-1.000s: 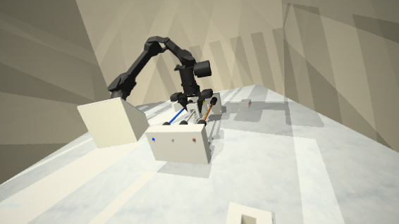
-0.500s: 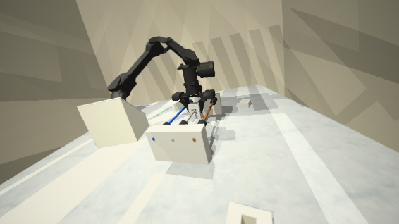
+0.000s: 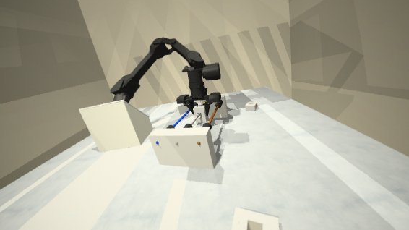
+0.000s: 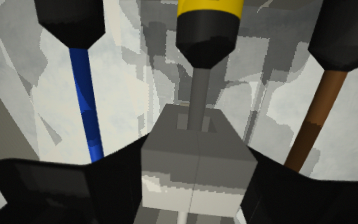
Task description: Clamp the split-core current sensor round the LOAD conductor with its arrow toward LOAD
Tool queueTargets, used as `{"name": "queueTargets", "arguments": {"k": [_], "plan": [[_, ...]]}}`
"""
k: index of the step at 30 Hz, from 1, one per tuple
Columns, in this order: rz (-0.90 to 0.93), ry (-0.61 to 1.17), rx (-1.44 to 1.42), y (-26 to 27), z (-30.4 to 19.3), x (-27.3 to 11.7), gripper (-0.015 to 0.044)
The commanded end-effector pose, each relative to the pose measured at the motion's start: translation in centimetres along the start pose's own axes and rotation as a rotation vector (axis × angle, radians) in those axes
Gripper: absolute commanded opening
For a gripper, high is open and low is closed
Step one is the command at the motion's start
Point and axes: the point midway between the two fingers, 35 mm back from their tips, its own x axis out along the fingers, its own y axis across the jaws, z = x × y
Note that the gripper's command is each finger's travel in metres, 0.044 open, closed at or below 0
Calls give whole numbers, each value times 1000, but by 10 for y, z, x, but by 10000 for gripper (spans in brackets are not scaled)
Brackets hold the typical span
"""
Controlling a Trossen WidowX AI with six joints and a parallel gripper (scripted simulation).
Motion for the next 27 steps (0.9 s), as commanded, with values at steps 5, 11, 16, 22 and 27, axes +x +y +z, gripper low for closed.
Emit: {"name": "queueTargets", "arguments": {"k": [5,11,16,22,27], "plan": [[0,0,-2,0,0,0,184],[0,0,-2,0,0,0,265],[0,0,-2,0,0,0,265],[0,0,-2,0,0,0,265],[0,0,-2,0,0,0,265]]}}
